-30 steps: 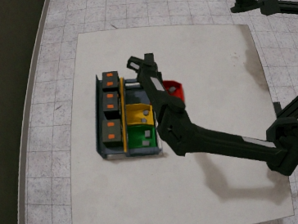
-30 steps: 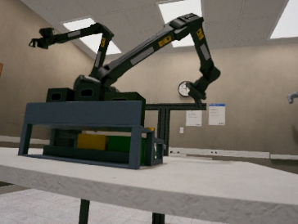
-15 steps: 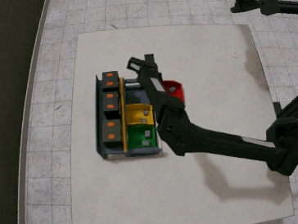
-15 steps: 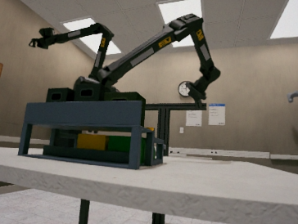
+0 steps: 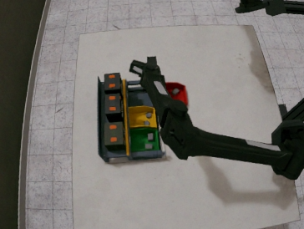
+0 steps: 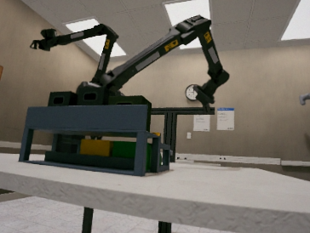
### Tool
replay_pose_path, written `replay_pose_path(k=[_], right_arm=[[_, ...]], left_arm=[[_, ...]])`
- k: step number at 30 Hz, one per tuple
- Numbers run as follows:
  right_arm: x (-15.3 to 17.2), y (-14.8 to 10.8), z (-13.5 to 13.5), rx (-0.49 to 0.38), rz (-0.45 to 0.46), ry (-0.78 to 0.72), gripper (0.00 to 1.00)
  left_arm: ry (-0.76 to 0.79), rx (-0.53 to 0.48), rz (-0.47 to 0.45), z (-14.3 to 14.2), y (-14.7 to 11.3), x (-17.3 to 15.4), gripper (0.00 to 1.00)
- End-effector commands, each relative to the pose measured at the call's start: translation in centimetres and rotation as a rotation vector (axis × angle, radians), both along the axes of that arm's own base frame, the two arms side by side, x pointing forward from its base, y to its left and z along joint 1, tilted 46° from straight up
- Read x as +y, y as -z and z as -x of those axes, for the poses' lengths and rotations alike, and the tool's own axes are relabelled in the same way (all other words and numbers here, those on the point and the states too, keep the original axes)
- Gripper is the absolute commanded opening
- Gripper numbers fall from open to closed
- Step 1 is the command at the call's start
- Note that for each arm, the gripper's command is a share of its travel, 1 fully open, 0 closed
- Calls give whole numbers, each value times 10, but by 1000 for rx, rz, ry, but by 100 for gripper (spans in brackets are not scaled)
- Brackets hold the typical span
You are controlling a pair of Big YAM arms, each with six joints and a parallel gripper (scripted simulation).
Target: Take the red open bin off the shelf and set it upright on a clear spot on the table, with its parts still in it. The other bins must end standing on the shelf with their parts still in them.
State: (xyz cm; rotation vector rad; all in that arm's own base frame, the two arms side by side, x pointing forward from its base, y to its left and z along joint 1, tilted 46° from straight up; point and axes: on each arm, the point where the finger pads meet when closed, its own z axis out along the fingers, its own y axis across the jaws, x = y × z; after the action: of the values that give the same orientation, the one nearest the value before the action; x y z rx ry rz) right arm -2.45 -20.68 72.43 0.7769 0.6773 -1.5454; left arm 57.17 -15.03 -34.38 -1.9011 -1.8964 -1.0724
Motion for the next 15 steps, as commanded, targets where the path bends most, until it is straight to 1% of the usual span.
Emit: replay_pose_path(k=[1,4,5,8,12,15], right_arm=[[28,-27,-1,19,54,16,100],[28,-27,-1,19,54,16,100],[28,-27,-1,19,54,16,100],[28,-27,-1,19,54,16,100],[28,-27,-1,19,54,16,100],[28,-27,-1,19,54,16,100]], left_arm=[[-1,-9,0,-11,4,6,43],[-3,-9,0,-12,5,8,43],[1,-20,5,-18,-5,2,43],[3,-11,1,-12,7,6,43],[-3,-8,-1,-13,9,11,43],[5,-8,-1,-12,10,8,43]])
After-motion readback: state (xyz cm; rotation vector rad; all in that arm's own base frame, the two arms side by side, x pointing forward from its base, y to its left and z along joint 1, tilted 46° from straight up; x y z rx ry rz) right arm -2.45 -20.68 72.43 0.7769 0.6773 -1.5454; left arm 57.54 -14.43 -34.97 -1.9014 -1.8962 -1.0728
